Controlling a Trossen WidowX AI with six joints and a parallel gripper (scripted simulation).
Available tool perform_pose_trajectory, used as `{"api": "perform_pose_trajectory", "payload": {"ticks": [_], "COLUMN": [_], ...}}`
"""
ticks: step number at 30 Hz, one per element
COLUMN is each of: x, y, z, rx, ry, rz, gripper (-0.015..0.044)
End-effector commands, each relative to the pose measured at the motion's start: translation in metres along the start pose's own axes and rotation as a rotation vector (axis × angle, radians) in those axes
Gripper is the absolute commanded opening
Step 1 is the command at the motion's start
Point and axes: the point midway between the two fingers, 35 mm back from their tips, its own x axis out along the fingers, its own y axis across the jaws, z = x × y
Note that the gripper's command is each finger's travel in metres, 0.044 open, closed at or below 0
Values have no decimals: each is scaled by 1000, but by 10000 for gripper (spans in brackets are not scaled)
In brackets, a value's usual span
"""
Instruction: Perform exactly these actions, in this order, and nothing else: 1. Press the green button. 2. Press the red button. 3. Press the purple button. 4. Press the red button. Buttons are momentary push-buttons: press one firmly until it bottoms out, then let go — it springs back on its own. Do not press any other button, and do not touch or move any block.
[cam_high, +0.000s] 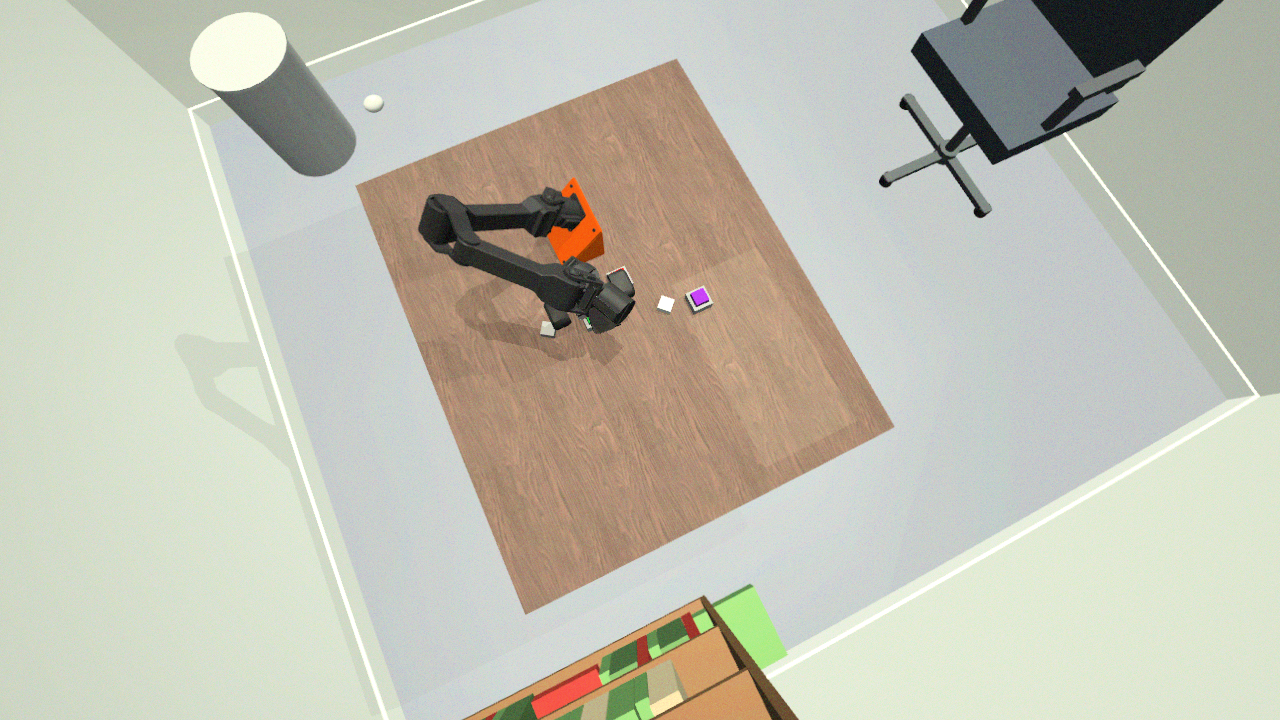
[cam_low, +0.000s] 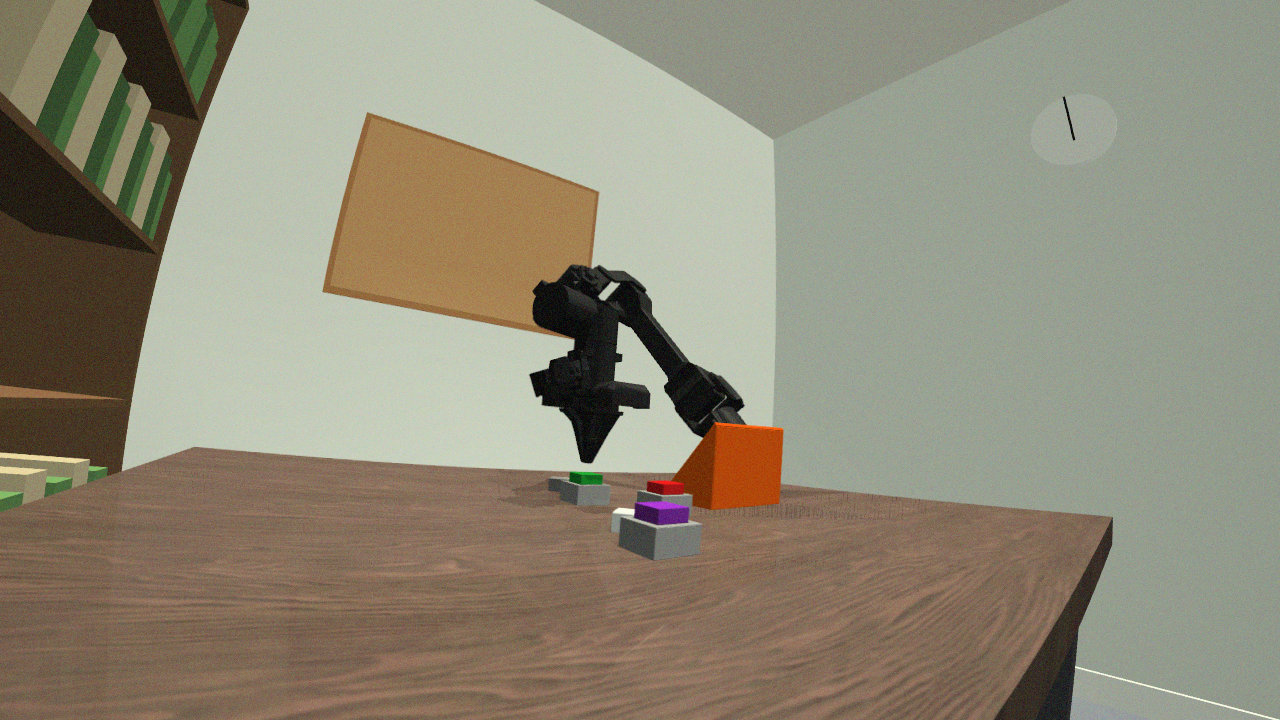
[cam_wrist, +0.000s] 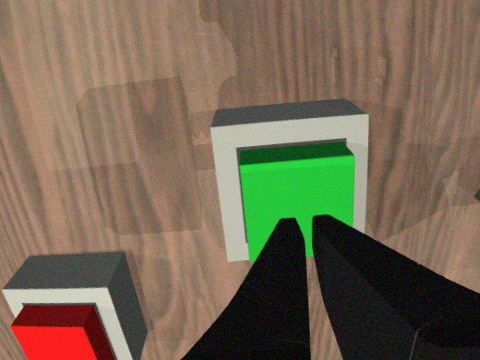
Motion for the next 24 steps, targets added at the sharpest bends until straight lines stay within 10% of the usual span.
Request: {"api": "perform_pose_trajectory", "payload": {"ticks": [1,24], "x": [8,23], "y": [0,-1], "z": [-1,-1], "rx": [-7,-6], "ry": [0,0], "rz": [-6,-9], "gripper": [20,20]}}
